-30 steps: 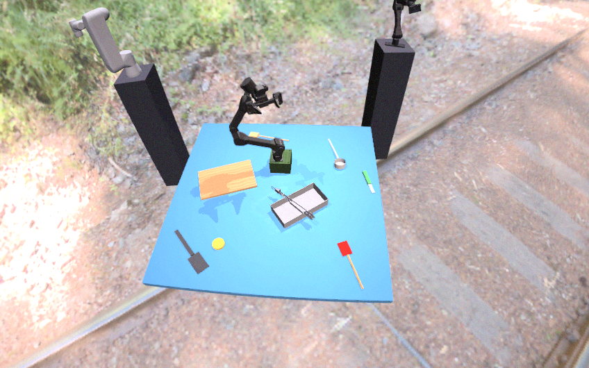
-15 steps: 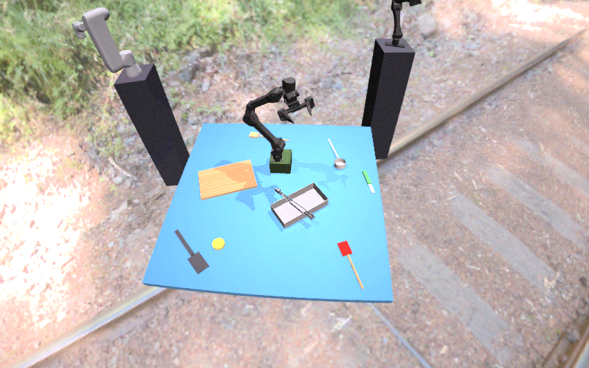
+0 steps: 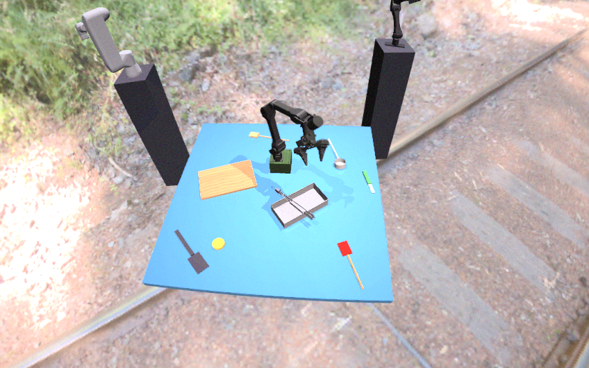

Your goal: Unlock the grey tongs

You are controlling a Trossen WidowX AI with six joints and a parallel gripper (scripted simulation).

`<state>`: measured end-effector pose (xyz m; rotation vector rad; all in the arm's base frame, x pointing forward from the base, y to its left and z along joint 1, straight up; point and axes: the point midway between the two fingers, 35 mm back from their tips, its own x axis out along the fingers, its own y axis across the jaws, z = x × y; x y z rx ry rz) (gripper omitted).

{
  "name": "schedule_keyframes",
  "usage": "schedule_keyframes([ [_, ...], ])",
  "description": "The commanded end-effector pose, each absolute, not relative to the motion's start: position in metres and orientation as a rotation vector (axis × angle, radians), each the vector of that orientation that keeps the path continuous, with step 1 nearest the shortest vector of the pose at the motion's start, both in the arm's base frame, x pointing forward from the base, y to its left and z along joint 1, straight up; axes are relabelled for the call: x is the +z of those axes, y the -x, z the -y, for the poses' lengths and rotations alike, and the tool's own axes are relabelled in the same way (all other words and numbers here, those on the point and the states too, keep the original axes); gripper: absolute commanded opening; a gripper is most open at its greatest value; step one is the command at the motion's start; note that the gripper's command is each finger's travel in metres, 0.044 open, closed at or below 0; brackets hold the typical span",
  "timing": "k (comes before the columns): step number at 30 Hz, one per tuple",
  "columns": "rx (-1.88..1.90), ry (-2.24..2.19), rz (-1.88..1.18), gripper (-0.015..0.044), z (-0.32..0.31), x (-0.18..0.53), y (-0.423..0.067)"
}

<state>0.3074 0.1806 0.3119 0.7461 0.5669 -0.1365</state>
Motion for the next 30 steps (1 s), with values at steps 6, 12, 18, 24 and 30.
schedule_keyframes([
  [6, -0.704, -1.249, -0.792, 0.044, -0.146, 0.188, -0.359],
  [12, -1.159, -1.544, -0.807, 0.044, -0.11, 0.119, -0.368],
  [18, -1.708, -1.816, -0.684, 0.044, -0.074, 0.057, -0.362],
  [24, -1.783, -1.845, -0.656, 0.044, -0.07, 0.049, -0.36],
  [30, -1.783, -1.845, -0.656, 0.044, -0.072, 0.049, -0.357],
])
